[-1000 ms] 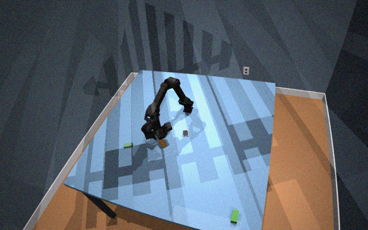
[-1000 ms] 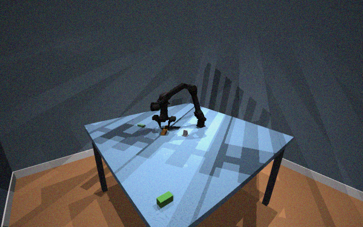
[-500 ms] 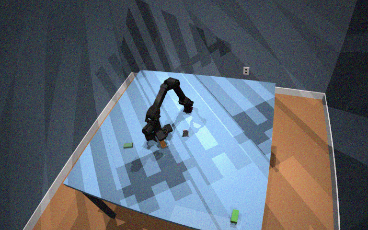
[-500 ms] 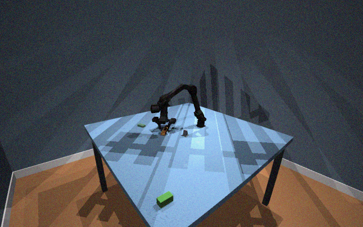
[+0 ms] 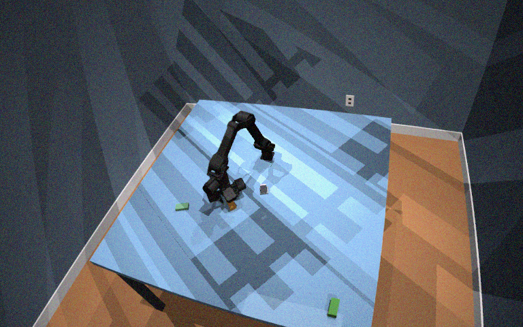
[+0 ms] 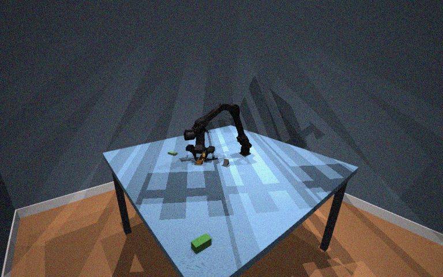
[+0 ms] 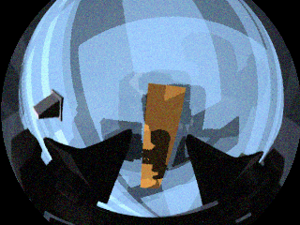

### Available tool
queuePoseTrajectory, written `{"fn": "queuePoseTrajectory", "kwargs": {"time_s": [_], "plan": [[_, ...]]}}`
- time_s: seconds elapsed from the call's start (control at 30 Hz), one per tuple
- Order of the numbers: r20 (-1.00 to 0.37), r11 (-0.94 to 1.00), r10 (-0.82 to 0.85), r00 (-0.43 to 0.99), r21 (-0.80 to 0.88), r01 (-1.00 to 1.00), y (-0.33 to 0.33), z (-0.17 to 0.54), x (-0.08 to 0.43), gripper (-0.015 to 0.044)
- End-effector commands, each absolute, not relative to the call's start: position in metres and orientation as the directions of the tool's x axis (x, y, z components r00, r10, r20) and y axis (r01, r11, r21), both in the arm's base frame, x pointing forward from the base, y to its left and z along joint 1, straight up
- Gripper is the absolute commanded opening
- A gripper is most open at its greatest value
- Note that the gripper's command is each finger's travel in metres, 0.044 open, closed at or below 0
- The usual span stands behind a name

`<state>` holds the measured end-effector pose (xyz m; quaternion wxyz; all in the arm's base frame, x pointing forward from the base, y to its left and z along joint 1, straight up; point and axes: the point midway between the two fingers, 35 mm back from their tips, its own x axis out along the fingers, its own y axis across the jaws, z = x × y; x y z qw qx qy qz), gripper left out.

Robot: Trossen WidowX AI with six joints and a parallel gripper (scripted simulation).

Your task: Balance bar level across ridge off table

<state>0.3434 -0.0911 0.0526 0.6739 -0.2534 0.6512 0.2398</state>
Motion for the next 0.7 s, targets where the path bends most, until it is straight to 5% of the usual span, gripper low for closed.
{"fn": "queuePoseTrajectory", "kwargs": {"time_s": [0.0,0.23,0.47,0.67], "plan": [[-0.999,0.752,-0.008,0.031,-0.027,-0.659,-0.0911,0.0504,0.3418,0.0315],[-0.999,0.752,-0.008,0.031,-0.027,-0.659,-0.0911,0.0504,0.3418,0.0315],[-0.999,0.756,-0.006,0.034,-0.027,-0.653,-0.091,0.0515,0.3427,0.0131],[-0.999,0.756,-0.006,0.034,-0.027,-0.653,-0.091,0.0515,0.3427,0.0091]]}}
